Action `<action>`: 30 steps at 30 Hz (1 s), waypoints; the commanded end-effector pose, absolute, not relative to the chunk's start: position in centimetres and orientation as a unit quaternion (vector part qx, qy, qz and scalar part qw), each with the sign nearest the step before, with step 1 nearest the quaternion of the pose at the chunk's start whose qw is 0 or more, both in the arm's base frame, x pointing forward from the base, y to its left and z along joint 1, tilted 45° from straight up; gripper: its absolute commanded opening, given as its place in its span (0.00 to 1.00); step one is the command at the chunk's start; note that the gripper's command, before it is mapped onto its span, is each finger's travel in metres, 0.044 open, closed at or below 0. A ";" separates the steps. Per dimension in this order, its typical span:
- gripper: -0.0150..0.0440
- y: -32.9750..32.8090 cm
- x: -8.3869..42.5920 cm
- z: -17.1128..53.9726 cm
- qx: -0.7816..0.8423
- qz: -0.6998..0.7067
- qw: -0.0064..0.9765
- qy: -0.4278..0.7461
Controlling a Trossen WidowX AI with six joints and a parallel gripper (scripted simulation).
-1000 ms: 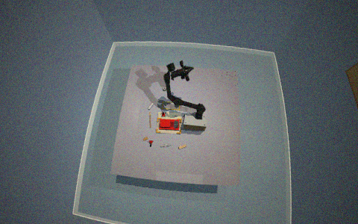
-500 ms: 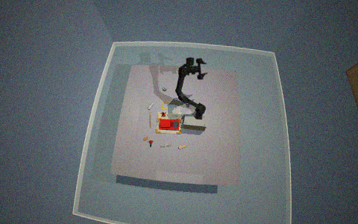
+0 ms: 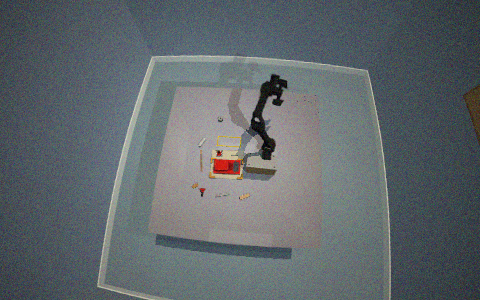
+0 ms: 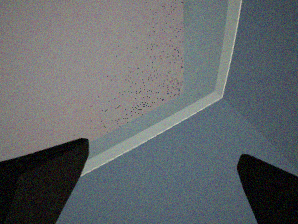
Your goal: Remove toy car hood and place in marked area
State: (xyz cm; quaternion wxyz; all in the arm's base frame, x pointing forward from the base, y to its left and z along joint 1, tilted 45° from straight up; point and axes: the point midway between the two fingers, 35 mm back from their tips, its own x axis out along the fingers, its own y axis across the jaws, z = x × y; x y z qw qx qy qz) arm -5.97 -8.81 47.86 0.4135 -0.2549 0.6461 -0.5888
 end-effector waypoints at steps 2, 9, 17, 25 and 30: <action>1.00 -12.7 -6.4 46.5 -0.235 -0.573 0.483 0.619; 1.00 -18.0 -4.6 44.5 -0.211 -0.537 0.573 0.582; 1.00 -23.0 -0.1 41.7 -0.189 -0.475 0.652 0.560; 1.00 -26.4 6.3 38.0 -0.139 -0.414 0.710 0.553; 1.00 -27.0 10.9 35.9 -0.125 -0.376 0.733 0.552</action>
